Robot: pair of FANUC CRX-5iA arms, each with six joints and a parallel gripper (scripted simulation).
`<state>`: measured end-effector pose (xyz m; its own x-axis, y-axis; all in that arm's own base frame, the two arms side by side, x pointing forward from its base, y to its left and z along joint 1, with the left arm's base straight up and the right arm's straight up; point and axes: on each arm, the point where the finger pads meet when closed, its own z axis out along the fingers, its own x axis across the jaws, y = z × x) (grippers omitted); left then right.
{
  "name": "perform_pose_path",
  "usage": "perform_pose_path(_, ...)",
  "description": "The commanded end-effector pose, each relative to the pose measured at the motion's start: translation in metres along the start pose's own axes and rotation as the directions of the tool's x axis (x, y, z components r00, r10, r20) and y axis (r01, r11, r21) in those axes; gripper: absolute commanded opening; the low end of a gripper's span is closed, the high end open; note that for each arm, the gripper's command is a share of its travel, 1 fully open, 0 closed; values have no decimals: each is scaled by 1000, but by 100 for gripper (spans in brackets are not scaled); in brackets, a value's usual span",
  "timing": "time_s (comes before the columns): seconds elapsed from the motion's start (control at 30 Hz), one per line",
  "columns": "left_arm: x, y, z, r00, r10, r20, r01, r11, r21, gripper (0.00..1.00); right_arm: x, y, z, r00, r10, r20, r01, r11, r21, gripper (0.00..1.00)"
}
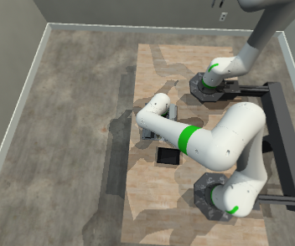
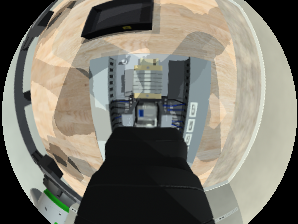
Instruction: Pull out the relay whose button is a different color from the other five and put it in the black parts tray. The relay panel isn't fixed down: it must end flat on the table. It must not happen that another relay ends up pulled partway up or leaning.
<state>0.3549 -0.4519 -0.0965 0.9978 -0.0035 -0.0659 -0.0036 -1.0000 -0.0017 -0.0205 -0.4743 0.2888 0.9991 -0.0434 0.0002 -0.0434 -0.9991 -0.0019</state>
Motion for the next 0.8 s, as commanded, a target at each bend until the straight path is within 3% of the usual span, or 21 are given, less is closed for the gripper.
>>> perform_pose_path(0.0,1,1,-1,1000,0,10,0,1000,-2,0,0,0,-1,1000,0,0,0,1000,-2,100)
perform_pose_path(0.77,2,1,-1,999,0,42,0,1000,-2,0,0,0,-1,1000,0,0,0,1000,-2,100)
